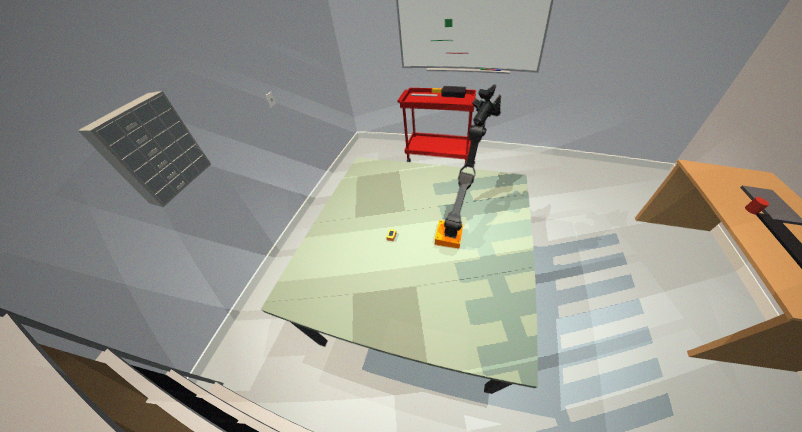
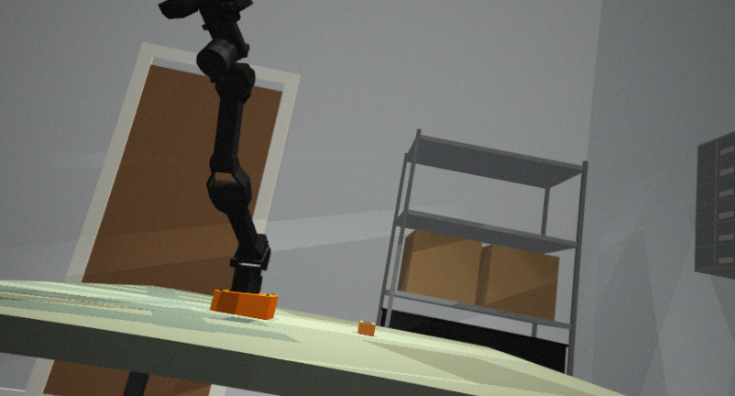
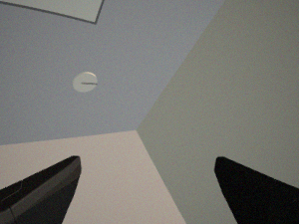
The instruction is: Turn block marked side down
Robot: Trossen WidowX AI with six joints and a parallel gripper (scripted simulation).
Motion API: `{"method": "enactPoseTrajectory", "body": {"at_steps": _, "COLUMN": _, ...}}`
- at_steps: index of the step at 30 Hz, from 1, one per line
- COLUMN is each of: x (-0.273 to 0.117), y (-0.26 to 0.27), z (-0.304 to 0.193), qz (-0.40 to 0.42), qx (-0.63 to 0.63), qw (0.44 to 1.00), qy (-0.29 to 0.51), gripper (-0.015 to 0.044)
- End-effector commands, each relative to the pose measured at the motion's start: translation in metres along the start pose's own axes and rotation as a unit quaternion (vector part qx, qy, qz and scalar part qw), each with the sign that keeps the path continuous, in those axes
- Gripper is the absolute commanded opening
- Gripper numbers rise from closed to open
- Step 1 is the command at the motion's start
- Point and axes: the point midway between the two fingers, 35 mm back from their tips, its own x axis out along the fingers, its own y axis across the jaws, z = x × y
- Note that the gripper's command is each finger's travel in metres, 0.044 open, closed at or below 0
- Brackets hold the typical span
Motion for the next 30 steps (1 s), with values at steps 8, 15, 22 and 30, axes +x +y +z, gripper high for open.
{"method": "enactPoseTrajectory", "body": {"at_steps": 8, "x": -0.011, "y": -0.067, "z": -0.050, "qz": -0.087, "qx": -0.006, "qw": 0.995, "qy": 0.042, "gripper": 0.0440}}
{"method": "enactPoseTrajectory", "body": {"at_steps": 15, "x": -0.047, "y": -0.156, "z": -0.110, "qz": -0.200, "qx": -0.040, "qw": 0.973, "qy": 0.110, "gripper": 0.0440}}
{"method": "enactPoseTrajectory", "body": {"at_steps": 22, "x": -0.104, "y": -0.241, "z": -0.174, "qz": -0.312, "qx": -0.082, "qw": 0.927, "qy": 0.194, "gripper": 0.0440}}
{"method": "enactPoseTrajectory", "body": {"at_steps": 30, "x": -0.194, "y": -0.326, "z": -0.218, "qz": -0.432, "qx": -0.134, "qw": 0.848, "qy": 0.277, "gripper": 0.0440}}
